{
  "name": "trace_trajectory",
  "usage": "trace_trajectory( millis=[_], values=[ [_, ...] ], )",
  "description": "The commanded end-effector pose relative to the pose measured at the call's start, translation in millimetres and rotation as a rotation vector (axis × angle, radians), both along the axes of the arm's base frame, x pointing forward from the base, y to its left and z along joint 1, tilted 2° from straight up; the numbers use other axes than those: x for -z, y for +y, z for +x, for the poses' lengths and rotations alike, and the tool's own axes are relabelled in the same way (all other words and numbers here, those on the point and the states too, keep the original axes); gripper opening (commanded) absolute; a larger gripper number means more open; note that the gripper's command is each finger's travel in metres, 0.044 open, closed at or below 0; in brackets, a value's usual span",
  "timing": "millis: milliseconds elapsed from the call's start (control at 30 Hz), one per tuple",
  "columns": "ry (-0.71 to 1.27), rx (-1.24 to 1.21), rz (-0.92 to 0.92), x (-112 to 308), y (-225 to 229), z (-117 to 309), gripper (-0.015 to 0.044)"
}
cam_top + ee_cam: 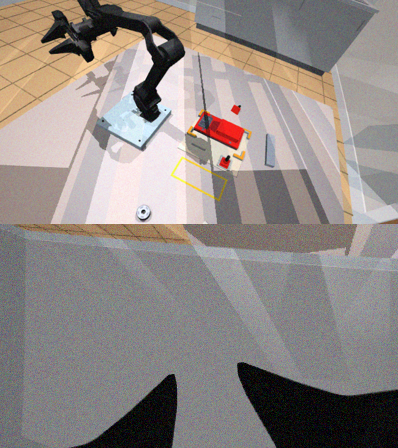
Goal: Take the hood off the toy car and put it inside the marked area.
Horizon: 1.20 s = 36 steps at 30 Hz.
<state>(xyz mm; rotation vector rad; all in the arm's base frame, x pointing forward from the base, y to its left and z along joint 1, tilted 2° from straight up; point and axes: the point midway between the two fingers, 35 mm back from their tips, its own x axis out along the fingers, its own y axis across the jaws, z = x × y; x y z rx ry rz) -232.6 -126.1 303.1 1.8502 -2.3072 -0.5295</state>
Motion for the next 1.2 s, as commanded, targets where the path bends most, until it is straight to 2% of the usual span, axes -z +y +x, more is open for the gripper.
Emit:
trace_trajectory(
  millis=[0, 233, 267, 500, 700, 933, 1167],
  values=[
    [0.001, 0.003, 0.001, 0, 1, -1, 0.0247],
    [0.069, 0.188, 0.086, 9, 40, -30, 0.0431],
    [0.081, 0.225, 0.106, 11, 49, -36, 0.0440],
    [0.106, 0.485, 0.245, 25, 123, -62, 0.0440],
    [0.093, 0.689, 0.377, 39, 193, -66, 0.0440],
    [0.040, 0.901, 0.539, 57, 274, -49, 0.0440],
    [-0.052, 1.074, 0.695, 75, 347, -9, 0.0440]
  ],
)
